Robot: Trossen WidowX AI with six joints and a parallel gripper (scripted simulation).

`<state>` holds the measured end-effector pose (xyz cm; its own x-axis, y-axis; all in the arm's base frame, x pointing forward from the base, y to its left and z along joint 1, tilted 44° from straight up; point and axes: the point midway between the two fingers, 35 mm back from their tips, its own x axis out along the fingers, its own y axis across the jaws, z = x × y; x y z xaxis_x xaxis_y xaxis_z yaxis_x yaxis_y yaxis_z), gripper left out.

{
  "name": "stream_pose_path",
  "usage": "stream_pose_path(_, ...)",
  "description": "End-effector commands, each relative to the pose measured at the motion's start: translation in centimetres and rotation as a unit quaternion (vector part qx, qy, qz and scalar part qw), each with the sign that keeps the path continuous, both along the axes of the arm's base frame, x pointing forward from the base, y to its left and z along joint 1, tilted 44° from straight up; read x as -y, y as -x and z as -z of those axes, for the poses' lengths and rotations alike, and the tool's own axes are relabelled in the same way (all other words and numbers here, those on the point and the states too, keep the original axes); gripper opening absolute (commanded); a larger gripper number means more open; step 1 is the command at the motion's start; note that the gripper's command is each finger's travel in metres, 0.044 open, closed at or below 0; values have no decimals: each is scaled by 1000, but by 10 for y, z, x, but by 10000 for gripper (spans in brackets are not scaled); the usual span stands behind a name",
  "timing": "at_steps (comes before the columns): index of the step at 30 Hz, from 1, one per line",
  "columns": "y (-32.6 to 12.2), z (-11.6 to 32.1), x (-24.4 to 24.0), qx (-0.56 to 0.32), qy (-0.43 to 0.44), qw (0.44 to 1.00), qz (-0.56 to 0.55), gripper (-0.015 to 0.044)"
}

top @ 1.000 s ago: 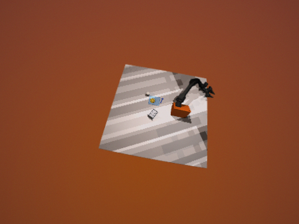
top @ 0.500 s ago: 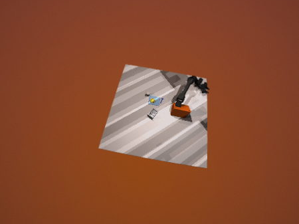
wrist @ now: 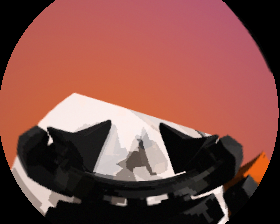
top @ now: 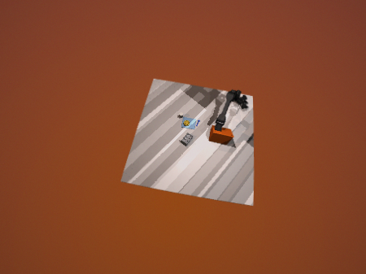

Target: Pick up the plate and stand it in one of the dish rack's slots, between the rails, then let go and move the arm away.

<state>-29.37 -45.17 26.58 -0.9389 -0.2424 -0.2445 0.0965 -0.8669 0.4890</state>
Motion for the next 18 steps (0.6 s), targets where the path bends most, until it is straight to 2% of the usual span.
stream_pose_path(1,-35,-9,15,-4,-4,999,-50,400)
stream_pose_path(18,-170,-44,50,-17,5,975,-224,400)
